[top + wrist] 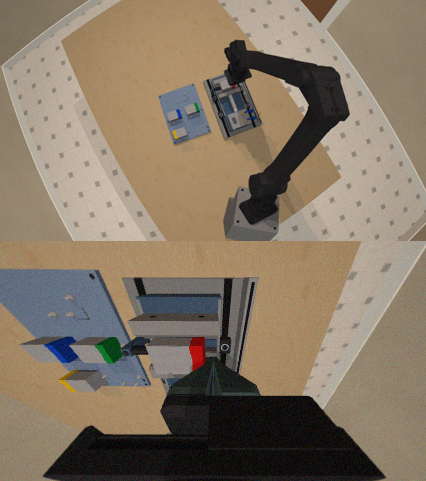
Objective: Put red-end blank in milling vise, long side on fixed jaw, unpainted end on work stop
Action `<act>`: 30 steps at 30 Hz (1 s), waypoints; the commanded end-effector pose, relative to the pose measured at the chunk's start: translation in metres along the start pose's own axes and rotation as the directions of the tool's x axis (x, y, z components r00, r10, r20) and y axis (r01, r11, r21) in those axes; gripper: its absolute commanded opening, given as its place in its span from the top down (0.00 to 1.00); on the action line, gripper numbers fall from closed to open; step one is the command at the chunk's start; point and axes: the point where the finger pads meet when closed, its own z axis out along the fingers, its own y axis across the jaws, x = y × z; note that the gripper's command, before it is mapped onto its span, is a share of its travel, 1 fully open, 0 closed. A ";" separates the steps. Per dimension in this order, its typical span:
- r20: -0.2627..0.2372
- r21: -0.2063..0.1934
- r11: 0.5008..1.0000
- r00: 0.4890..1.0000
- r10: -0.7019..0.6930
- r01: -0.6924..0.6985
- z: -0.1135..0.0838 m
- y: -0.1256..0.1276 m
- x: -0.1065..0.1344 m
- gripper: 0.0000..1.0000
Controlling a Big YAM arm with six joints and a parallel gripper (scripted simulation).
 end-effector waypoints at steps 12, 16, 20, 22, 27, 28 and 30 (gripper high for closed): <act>0.021 0.011 1.000 1.000 0.010 -0.010 0.009 -0.010 -0.011 1.00; 0.023 0.010 1.000 1.000 0.009 -0.009 0.010 -0.009 -0.013 1.00; 0.026 0.012 1.000 1.000 0.011 -0.011 0.010 -0.010 -0.014 1.00; 0.028 0.013 1.000 1.000 0.012 -0.012 0.010 -0.011 -0.014 1.00; 0.025 0.012 1.000 1.000 0.011 -0.011 0.012 -0.010 -0.014 1.00; 0.025 0.012 1.000 1.000 0.011 -0.011 0.012 -0.010 -0.014 1.00; 0.027 0.012 1.000 1.000 0.011 -0.012 0.011 -0.010 -0.014 1.00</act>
